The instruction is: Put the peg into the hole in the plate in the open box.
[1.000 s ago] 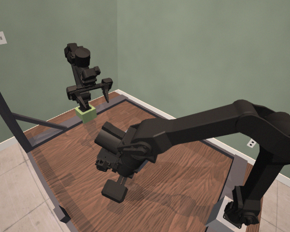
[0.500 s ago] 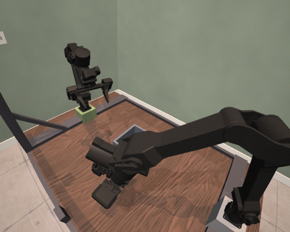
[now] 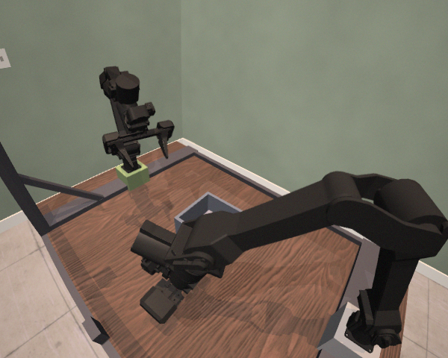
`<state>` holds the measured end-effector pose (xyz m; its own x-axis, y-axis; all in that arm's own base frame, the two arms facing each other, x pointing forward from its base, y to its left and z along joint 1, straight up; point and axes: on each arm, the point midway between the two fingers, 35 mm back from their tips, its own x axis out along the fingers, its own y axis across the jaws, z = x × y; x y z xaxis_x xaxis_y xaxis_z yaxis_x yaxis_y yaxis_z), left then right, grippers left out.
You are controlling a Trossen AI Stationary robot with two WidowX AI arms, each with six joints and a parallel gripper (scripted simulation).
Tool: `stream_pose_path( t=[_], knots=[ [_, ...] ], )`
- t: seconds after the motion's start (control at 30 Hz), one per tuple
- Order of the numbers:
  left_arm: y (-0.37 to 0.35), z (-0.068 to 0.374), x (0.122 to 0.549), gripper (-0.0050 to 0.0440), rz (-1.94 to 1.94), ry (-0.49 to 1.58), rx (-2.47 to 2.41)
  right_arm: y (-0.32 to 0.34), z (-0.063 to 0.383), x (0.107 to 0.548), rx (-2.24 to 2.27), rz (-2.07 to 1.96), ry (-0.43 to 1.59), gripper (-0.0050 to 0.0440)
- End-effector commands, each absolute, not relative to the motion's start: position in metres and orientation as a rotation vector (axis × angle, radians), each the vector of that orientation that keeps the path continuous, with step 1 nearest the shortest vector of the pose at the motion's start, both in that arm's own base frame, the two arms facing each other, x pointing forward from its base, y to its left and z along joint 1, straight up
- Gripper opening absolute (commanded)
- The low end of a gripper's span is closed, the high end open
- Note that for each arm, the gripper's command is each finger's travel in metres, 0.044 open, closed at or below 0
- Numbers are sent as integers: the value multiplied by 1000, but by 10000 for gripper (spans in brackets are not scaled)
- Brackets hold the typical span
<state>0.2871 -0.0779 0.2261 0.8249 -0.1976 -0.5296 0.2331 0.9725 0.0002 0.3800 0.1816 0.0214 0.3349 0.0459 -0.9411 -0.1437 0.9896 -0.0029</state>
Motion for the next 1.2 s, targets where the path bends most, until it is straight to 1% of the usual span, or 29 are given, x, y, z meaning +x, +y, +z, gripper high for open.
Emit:
stream_pose_path(
  t=[0.0, 0.2, 0.47, 0.53, 0.57, 0.6, 0.67, 0.7, 0.77, 0.8, 0.87, 0.9, 1.03, 1.13, 1.17],
  knots=[
    [-78, 233, 287, 440, -230, 536, 62, 184, 21, 389, -77, 128, 1201, 170],
    [-78, 233, 287, 440, -230, 536, 62, 185, 7, 394, -80, 130, 1200, 170],
    [-78, 233, 287, 440, -230, 536, 62, 187, 4, 399, -76, 132, 1191, 170],
    [-78, 233, 287, 440, -230, 536, 62, 186, 7, 397, -75, 132, 1188, 130],
    [-78, 233, 287, 440, -230, 536, 62, 186, 7, 397, -75, 132, 1188, 130],
    [-78, 233, 287, 440, -230, 536, 62, 186, 7, 397, -75, 132, 1188, 110],
    [-78, 233, 287, 440, -230, 536, 62, 186, 7, 397, -75, 132, 1188, 110],
    [-78, 233, 287, 440, -230, 536, 62, 186, 7, 397, -75, 132, 1188, 90],
    [-78, 233, 287, 440, -230, 536, 62, 186, 7, 397, -75, 132, 1188, 90],
    [-78, 233, 287, 440, -230, 536, 62, 186, 7, 397, -75, 132, 1188, 70],
    [-78, 233, 287, 440, -230, 536, 62, 186, 7, 397, -75, 132, 1188, 70],
    [-78, 233, 287, 440, -230, 536, 62, 186, 7, 397, -75, 132, 1188, 50],
    [-78, 233, 287, 440, -230, 536, 62, 186, 7, 397, -75, 132, 1188, 50],
    [-78, 233, 287, 440, -230, 536, 62, 186, 7, 397, -75, 132, 1188, 30],
    [-78, 233, 287, 440, -230, 536, 62, 186, 7, 397, -75, 132, 1188, 6]
  ],
)
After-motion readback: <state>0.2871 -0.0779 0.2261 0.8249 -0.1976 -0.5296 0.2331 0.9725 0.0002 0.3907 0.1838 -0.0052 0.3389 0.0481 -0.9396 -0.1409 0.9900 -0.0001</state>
